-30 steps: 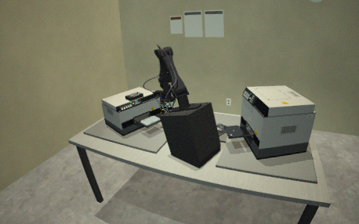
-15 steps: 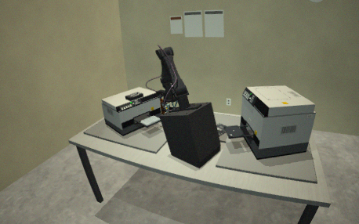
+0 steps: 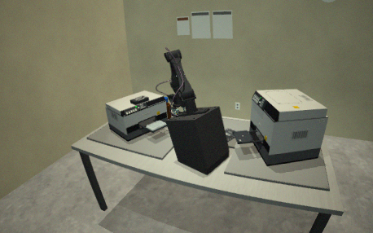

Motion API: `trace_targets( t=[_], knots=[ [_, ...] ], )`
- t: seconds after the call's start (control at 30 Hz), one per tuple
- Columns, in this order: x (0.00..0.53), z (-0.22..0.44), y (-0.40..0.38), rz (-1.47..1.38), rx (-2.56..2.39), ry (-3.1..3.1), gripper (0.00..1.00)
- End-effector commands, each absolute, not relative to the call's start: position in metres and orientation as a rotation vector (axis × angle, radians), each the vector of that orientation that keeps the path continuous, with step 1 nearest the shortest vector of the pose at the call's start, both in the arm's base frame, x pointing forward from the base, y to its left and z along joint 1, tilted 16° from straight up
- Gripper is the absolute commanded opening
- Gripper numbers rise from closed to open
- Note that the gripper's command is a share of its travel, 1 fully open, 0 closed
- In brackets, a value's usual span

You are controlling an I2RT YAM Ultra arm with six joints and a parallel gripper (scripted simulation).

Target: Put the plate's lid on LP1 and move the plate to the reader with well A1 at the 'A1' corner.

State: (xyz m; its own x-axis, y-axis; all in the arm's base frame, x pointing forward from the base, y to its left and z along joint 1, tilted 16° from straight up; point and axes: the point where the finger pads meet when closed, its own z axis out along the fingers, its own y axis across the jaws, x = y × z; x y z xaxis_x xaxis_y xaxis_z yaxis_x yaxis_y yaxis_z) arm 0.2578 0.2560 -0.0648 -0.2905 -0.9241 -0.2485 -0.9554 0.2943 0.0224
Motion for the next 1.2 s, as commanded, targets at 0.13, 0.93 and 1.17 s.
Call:
trace_targets(
  t=[0.13,0.93,1.17],
  knots=[
    [0.267,-0.055,0.255,0.281,-1.61,2.415,0.86],
    [0.282,-0.077,0.231,0.323,-1.304,2.64,0.86],
    [0.293,-0.07,0.227,0.336,-1.22,2.651,0.86]
  ],
)
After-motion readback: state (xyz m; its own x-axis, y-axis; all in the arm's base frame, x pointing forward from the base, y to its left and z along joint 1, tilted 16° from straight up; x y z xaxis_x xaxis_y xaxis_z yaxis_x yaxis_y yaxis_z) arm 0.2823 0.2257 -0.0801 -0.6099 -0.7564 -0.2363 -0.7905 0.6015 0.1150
